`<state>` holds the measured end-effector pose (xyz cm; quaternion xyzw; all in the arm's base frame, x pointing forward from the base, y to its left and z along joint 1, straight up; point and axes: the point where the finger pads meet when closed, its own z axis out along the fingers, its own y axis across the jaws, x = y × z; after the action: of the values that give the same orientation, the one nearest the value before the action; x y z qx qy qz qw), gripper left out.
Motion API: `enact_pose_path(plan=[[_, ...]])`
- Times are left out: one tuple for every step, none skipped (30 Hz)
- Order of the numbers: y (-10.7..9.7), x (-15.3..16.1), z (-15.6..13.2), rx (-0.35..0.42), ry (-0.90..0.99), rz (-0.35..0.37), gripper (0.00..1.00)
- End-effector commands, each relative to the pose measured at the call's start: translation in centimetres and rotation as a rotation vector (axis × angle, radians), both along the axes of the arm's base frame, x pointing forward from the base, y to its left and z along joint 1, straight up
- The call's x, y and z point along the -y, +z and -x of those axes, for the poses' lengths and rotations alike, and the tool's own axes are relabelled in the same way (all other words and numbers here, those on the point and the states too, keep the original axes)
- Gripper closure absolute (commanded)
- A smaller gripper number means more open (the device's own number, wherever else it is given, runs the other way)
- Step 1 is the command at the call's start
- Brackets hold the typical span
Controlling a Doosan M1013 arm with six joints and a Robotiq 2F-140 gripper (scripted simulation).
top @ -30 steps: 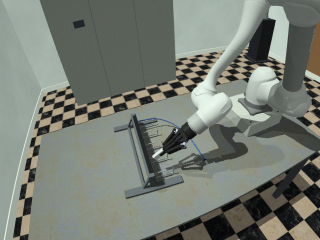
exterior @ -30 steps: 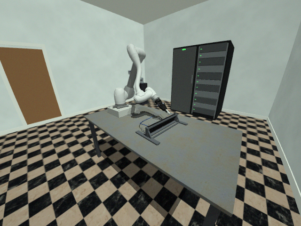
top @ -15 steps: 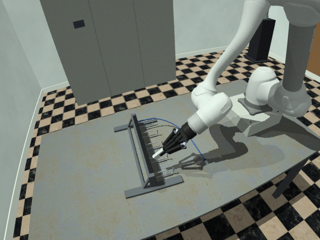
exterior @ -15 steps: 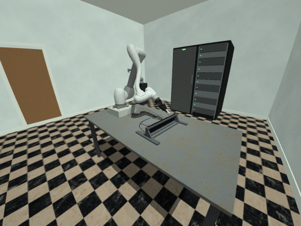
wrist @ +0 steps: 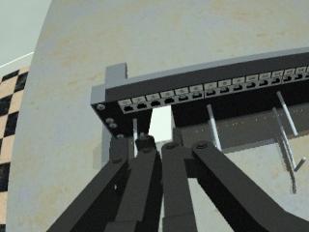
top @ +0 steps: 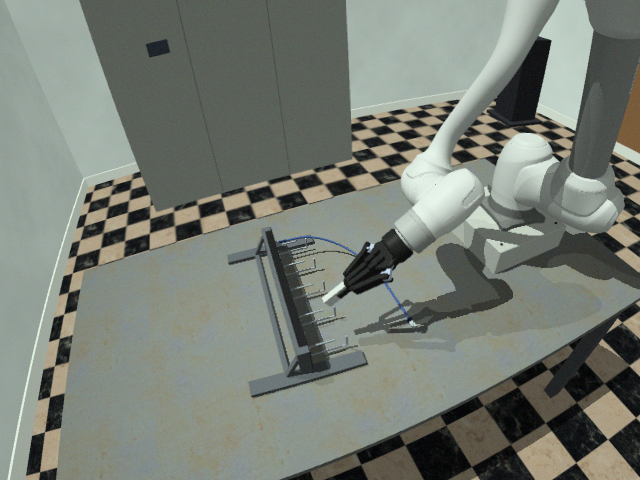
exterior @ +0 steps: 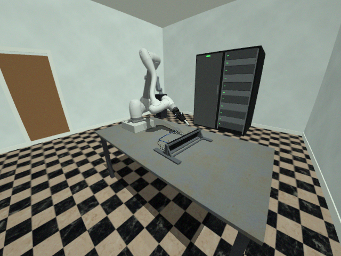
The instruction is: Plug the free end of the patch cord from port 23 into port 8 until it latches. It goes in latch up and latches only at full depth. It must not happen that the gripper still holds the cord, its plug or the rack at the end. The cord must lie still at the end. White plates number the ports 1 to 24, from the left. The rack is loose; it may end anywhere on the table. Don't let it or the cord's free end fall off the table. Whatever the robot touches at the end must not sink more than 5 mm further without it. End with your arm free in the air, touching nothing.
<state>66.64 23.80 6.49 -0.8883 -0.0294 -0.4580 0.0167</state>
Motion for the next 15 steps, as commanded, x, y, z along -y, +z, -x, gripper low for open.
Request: enact_pose_path(plan=[[2.0,0.2,2.7,-0.001,-0.001,0.001,1.0],[2.4,0.2,3.3,-0.001,-0.001,0.001,1.0],[2.9,0.3,3.9,-0.001,-0.001,0.001,1.0],[3.3,0.3,4.5,-0.001,-0.001,0.001,1.0],[3.3,0.3,4.5,-0.001,-0.001,0.001,1.0],[3.3,0.3,4.5,-0.001,-0.001,0.001,1.0],[3.6,0.3,5.0,-0.001,-0.001,0.001,1.0],[4.0,0.4,5.4,-0.001,-0.001,0.001,1.0],[4.2,0.4,5.8,-0.001,-0.001,0.001,1.0],[4.4,0.4,6.1,-0.001,-0.001,0.001,1.0],[4.6,0.4,6.4,-0.001,-0.001,0.001,1.0],[4.7,0.4,6.5,-0.001,-0.001,0.001,1.0],[4.8,0.4,6.6,-0.001,-0.001,0.001,1.0],[4.9,0.5,6.7,-0.001,-0.001,0.001,1.0],[4.9,0.5,6.7,-0.001,-0.001,0.001,1.0]])
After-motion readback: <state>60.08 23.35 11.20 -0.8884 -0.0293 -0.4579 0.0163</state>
